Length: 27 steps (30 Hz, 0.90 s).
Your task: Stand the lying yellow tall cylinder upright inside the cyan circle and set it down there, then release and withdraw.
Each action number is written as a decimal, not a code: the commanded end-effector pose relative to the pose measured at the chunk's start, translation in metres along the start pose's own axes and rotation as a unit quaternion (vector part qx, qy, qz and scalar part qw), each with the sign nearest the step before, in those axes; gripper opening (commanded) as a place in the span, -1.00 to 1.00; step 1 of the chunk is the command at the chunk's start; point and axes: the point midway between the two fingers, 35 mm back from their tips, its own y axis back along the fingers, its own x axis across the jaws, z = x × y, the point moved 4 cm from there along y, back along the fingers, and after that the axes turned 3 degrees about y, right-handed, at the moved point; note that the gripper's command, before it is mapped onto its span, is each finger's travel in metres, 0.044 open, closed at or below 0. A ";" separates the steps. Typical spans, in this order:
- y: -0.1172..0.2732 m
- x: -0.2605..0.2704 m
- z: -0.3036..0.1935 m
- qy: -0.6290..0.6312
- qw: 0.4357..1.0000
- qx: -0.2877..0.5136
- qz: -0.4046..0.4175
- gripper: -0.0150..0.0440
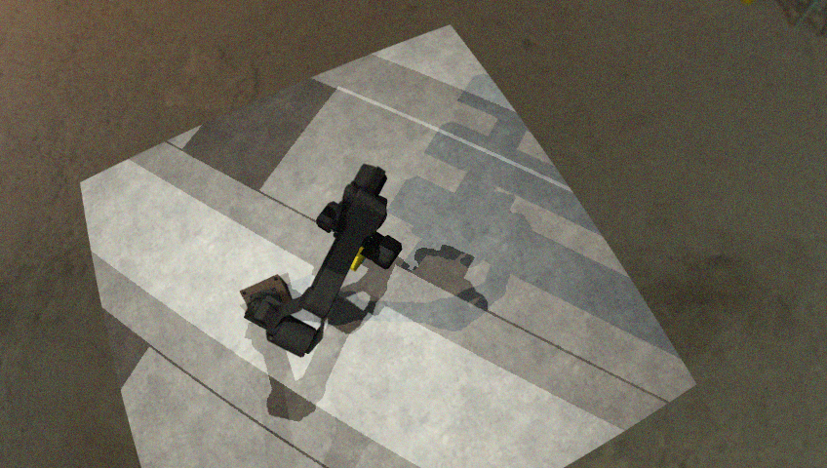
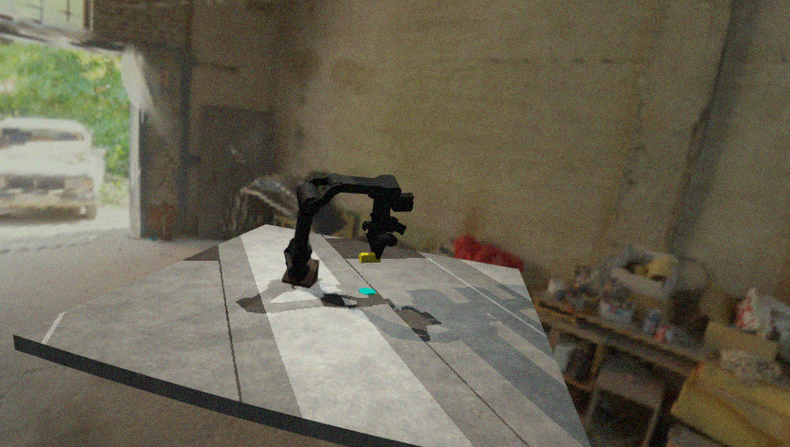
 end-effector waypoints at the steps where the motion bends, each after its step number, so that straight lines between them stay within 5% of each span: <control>1: -0.002 0.014 0.004 0.069 0.998 0.006 0.000 -0.14; 15: -0.002 0.058 0.011 0.308 0.951 0.015 -0.003 -0.14; 27: -0.005 0.059 0.009 0.317 0.948 0.009 0.013 -0.14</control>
